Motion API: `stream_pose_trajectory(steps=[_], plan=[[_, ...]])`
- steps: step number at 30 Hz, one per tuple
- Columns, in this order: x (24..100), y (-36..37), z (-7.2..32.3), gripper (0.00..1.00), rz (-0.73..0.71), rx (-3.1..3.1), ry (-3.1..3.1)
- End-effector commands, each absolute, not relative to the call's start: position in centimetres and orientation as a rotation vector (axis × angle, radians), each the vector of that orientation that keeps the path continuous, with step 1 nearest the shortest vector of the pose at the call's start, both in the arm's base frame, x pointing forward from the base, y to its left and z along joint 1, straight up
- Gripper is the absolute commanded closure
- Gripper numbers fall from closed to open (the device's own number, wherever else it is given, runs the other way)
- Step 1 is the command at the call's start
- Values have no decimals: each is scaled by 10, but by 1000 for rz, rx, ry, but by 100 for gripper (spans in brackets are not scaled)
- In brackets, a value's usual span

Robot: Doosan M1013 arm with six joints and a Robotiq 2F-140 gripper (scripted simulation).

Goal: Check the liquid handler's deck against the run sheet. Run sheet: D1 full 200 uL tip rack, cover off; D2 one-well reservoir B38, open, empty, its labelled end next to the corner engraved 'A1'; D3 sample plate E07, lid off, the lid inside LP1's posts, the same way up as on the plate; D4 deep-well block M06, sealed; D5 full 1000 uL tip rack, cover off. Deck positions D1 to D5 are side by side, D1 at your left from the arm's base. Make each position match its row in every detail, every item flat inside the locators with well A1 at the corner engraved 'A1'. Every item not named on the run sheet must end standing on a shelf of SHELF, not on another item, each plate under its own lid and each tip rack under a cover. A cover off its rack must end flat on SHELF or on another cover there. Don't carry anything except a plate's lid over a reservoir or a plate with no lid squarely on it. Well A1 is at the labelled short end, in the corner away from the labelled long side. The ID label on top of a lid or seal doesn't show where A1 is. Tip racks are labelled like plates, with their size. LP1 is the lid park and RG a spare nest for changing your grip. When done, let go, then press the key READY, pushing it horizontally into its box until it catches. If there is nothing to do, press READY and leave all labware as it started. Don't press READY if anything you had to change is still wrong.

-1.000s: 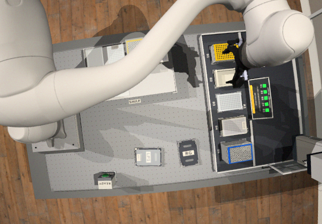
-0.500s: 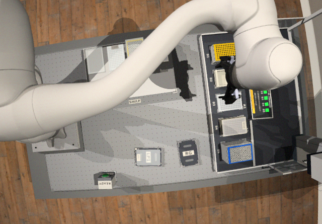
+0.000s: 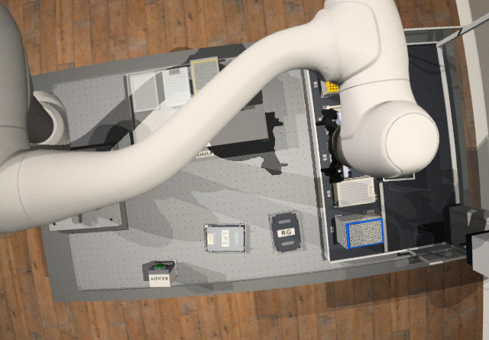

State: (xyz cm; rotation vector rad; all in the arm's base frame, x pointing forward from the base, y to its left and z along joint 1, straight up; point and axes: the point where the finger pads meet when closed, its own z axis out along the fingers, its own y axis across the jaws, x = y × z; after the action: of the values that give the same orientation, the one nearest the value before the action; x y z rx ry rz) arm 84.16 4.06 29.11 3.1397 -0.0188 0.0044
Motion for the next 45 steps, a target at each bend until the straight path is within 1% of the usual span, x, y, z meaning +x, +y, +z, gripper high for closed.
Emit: stream_pose_trajectory(steps=[1,9,10,45], plan=[[835,30,292,21,7,3140,-19],[817,4,292,21,7,3140,-19],[817,4,293,34,7,3140,12],[817,4,294,34,6,2985,969]])
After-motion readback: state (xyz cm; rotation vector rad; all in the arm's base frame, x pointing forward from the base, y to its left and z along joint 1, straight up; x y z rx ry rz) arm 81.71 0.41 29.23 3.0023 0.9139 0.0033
